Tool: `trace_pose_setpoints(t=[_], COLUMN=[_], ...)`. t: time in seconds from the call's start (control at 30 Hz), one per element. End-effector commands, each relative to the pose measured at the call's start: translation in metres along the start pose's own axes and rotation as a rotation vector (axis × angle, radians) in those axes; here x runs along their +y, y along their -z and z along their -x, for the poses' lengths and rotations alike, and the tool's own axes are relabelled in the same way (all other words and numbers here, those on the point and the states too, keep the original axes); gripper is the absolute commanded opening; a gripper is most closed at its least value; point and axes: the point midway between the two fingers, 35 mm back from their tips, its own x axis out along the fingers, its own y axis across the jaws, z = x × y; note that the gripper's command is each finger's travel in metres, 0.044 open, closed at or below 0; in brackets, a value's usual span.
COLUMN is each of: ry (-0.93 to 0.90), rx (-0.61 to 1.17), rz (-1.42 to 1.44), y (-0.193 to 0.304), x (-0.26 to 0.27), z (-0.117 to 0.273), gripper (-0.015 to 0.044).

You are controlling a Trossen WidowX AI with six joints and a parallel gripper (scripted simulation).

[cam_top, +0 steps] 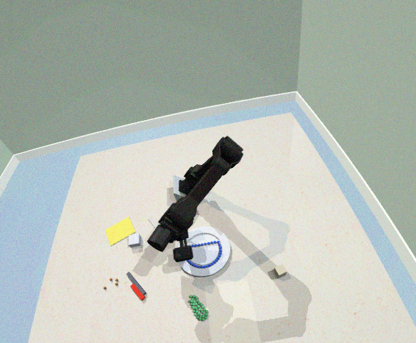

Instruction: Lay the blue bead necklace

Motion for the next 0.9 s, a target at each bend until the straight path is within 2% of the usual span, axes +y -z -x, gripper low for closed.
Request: trace_pose_setpoints(t=[0.0, 0.63, 0.73, 0.87], ry=[0.002, 0.002, 0.002, 0.004], rx=[-0.005, -0.005, -0.006, -0.006], rz=[0.006, 0.006, 0.120, 0.450], y=[-0.001, -0.001, -0.001, -0.001], x=[0.001, 0.001, 0.002, 0.004], z=[0.001, 0.001, 0.007, 0.023], gripper=[0.0440, 0.0440, 0.0361, 0.0256])
